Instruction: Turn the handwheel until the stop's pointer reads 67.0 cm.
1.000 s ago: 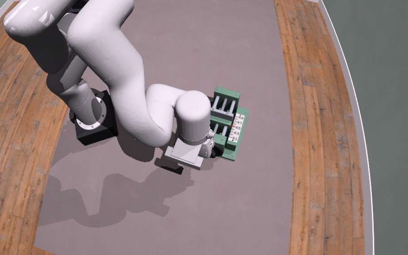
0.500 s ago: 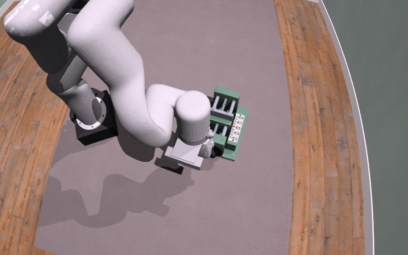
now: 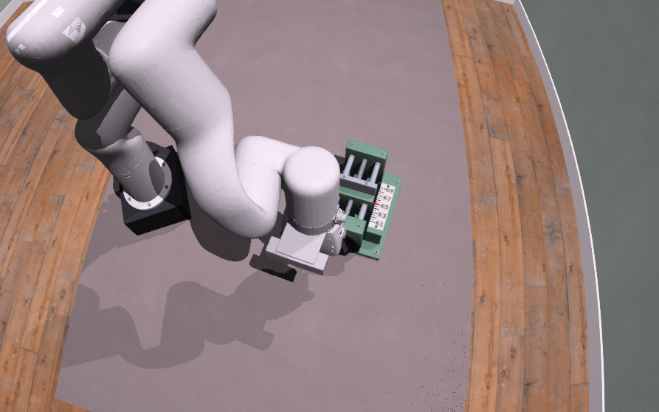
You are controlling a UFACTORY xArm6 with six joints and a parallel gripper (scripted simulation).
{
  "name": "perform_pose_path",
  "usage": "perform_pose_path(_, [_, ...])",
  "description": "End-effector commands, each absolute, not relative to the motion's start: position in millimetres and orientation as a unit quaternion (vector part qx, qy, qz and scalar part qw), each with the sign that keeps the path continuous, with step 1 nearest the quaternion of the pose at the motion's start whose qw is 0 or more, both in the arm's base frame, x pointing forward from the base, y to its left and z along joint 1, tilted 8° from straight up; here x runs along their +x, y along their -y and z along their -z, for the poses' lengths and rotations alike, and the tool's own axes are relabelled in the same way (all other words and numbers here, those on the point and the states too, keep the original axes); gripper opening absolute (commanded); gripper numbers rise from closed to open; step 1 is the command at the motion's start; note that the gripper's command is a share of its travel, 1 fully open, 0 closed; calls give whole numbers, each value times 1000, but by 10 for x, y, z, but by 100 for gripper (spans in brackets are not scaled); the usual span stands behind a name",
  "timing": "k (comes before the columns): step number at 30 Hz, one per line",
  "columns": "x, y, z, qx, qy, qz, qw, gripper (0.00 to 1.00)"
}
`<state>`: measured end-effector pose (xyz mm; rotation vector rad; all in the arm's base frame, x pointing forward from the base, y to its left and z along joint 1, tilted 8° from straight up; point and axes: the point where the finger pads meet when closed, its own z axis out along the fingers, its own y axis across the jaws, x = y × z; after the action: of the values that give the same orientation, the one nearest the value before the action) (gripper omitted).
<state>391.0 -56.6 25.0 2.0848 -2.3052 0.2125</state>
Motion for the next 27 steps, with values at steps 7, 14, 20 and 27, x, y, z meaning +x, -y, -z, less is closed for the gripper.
perform_pose_path(7, [3912,566,-255,669,740,-69,13,6])
perform_pose_path(14, [3912,566,-255,669,740,-69,13,6])
perform_pose_path(20, [3912,566,-255,669,740,-69,13,6])
perform_pose_path(27, [3912,566,-255,669,740,-69,13,57])
